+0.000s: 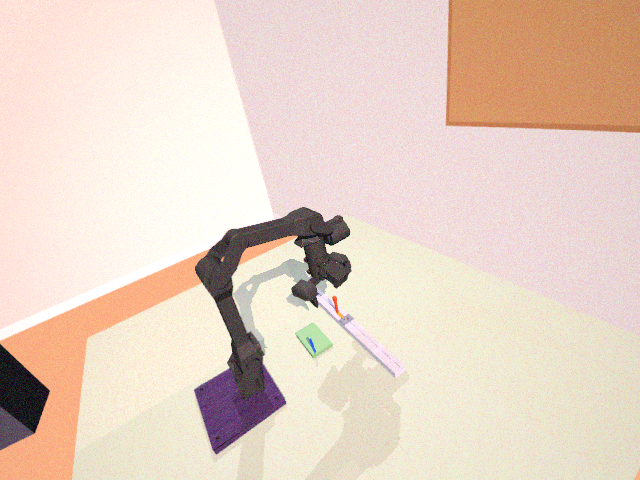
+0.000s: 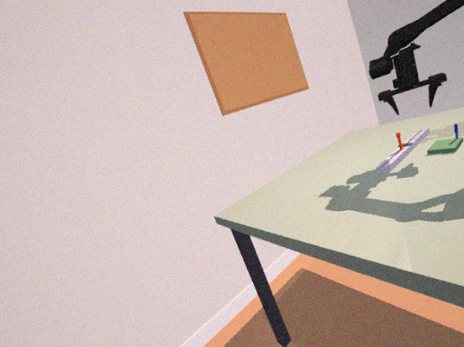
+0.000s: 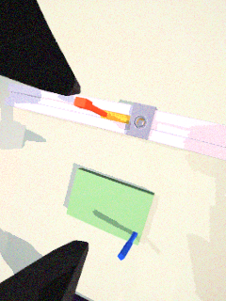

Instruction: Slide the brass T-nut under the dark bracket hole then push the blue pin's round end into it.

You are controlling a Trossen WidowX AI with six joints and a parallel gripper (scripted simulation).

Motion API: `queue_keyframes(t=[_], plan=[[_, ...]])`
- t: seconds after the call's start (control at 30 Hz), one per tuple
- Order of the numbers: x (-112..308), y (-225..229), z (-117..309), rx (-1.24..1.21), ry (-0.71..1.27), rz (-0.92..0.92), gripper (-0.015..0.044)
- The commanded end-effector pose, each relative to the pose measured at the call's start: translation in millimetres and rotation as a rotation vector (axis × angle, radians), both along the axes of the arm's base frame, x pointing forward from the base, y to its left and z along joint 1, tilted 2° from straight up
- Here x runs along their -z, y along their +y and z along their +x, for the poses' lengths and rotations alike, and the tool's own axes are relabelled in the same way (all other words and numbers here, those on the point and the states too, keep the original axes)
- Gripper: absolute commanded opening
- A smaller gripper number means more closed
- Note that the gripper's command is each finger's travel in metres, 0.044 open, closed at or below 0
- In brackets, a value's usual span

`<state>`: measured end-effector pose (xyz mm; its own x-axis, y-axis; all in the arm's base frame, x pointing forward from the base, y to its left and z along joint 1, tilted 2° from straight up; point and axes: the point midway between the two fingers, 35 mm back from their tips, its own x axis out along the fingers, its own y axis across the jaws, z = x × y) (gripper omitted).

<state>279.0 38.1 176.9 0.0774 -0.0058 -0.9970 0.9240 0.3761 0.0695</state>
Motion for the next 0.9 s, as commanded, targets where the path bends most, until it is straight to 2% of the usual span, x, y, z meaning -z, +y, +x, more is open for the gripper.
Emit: queue_keyframes(t=[0.0, 0.2, 0.7, 0.87], plan=[[10.7, -27.7, -64.1, -0.494, 0.025, -0.029, 0.0440], [18.6, -36.6, -90.4, -0.713, 0.027, -0.044, 0.0440], [19.4, -38.3, -87.9, -0.713, 0.027, -0.044, 0.0440], [45.3, -38.4, -84.7, -0.713, 0.027, -0.044, 0.0440]])
